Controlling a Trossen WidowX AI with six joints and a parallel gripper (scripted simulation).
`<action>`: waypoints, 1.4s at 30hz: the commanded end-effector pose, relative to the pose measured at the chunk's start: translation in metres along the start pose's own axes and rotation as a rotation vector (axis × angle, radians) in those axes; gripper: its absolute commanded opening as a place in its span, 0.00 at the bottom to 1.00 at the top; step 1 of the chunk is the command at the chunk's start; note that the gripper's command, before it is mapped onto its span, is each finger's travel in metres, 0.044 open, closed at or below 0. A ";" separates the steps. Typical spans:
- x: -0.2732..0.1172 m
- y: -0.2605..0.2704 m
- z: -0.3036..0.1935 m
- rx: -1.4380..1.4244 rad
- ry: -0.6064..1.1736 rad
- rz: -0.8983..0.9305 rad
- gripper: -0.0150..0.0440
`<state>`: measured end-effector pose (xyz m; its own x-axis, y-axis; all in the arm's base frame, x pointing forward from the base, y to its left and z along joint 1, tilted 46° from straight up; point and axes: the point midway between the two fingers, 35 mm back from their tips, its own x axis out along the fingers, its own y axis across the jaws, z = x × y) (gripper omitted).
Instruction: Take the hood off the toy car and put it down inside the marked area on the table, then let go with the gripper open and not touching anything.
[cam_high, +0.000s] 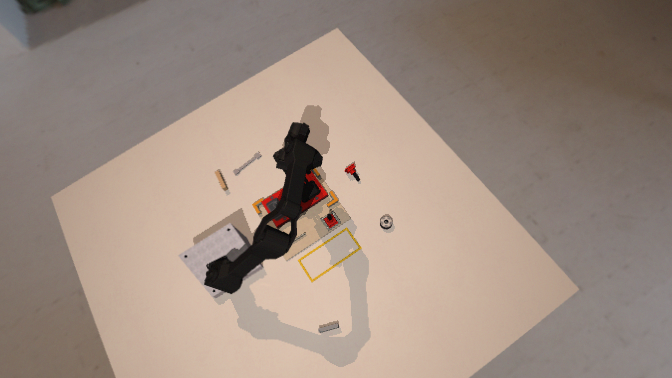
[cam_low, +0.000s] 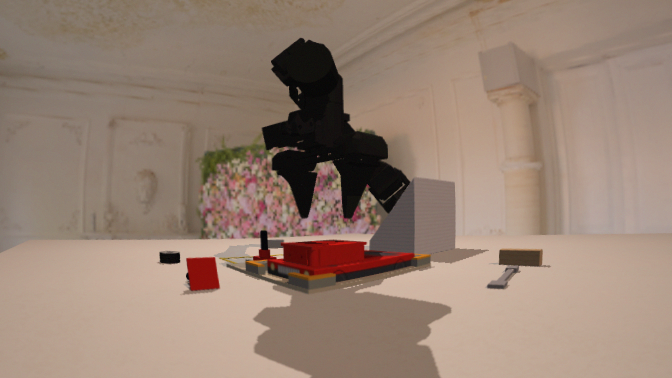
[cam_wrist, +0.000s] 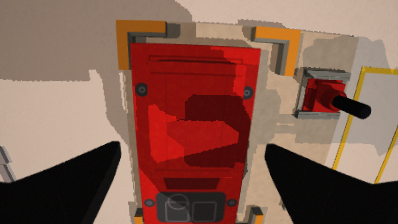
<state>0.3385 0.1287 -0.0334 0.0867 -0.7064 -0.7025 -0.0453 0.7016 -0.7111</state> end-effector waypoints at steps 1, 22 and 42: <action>0.004 0.000 0.000 -0.004 -0.001 -0.003 1.00; 0.021 -0.001 0.001 -0.003 -0.001 -0.005 1.00; 0.033 -0.002 0.001 -0.003 -0.001 -0.006 1.00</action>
<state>0.3418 0.1057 -0.0544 0.0864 -0.7083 -0.7006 -0.0447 0.6998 -0.7130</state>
